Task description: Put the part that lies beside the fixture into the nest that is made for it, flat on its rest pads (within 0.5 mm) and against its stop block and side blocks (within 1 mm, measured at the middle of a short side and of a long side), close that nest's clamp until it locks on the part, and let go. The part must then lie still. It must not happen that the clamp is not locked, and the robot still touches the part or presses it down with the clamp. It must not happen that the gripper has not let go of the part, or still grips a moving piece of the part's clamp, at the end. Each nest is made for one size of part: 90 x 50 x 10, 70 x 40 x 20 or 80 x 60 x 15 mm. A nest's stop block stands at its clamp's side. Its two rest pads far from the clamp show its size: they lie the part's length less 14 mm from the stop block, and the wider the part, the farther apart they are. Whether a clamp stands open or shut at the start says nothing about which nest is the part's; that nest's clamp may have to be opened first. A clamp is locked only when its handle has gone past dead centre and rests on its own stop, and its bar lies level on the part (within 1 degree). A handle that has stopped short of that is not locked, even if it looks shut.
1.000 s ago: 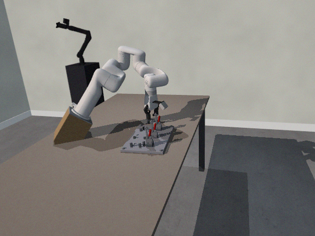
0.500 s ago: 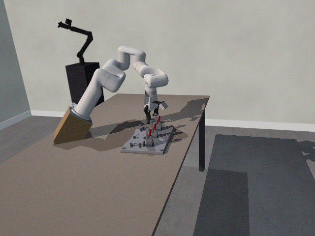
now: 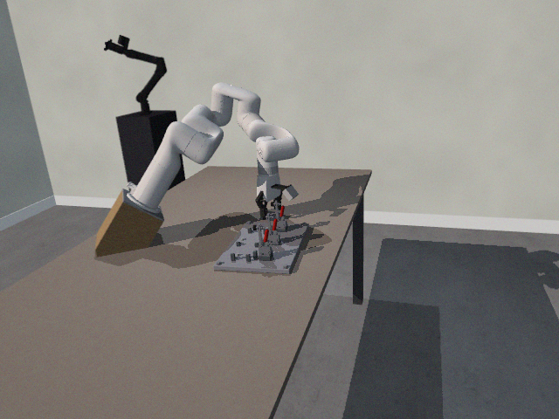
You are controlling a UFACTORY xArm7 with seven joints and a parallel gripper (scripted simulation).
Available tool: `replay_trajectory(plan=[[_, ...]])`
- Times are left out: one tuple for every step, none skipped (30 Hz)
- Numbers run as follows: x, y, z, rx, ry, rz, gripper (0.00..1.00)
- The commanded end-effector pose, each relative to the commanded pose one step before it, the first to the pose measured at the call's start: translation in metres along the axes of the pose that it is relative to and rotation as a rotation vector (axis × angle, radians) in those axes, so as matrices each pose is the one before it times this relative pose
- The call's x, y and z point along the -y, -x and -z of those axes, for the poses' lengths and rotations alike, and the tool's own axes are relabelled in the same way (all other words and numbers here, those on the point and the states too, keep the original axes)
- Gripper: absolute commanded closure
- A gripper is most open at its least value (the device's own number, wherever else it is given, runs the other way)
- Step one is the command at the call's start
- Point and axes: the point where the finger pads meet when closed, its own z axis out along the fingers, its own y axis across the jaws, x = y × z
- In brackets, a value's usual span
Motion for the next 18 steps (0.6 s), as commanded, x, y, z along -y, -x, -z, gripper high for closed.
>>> replay_trajectory(plan=[[0.00049, -0.00079, -0.00392, -0.00152, -0.00196, -0.00052, 0.00], [0.00000, -0.00001, -0.00098, 0.00000, 0.00000, 0.00000, 0.00], [0.00000, -0.00001, -0.00080, 0.00000, 0.00000, 0.00000, 0.00], [0.00000, 0.00000, -0.00062, 0.00000, 0.00000, 0.00000, 0.00], [0.00000, 0.00000, -0.00045, 0.00000, 0.00000, 0.00000, 0.00], [0.00000, 0.00000, -0.00030, 0.00000, 0.00000, 0.00000, 0.00], [0.00000, 0.00000, -0.00016, 0.00000, 0.00000, 0.00000, 0.00], [0.00000, 0.00000, -0.00006, 0.00000, 0.00000, 0.00000, 0.00], [0.00000, 0.00000, 0.00000, 0.00000, 0.00000, 0.00000, 0.00], [0.00000, 0.00000, 0.00000, 0.00000, 0.00000, 0.00000, 0.00], [0.00000, 0.00000, -0.00001, 0.00000, 0.00000, 0.00000, 0.00], [0.00000, 0.00000, 0.00000, 0.00000, 0.00000, 0.00000, 0.00], [0.00000, 0.00000, 0.00000, 0.00000, 0.00000, 0.00000, 0.00], [0.00000, 0.00000, 0.00000, 0.00000, 0.00000, 0.00000, 0.00], [0.00000, 0.00000, 0.00000, 0.00000, 0.00000, 0.00000, 0.00], [0.00000, 0.00000, 0.00000, 0.00000, 0.00000, 0.00000, 0.00], [0.00000, 0.00000, 0.00000, 0.00000, 0.00000, 0.00000, 0.00], [0.00000, 0.00000, 0.00000, 0.00000, 0.00000, 0.00000, 0.00]])
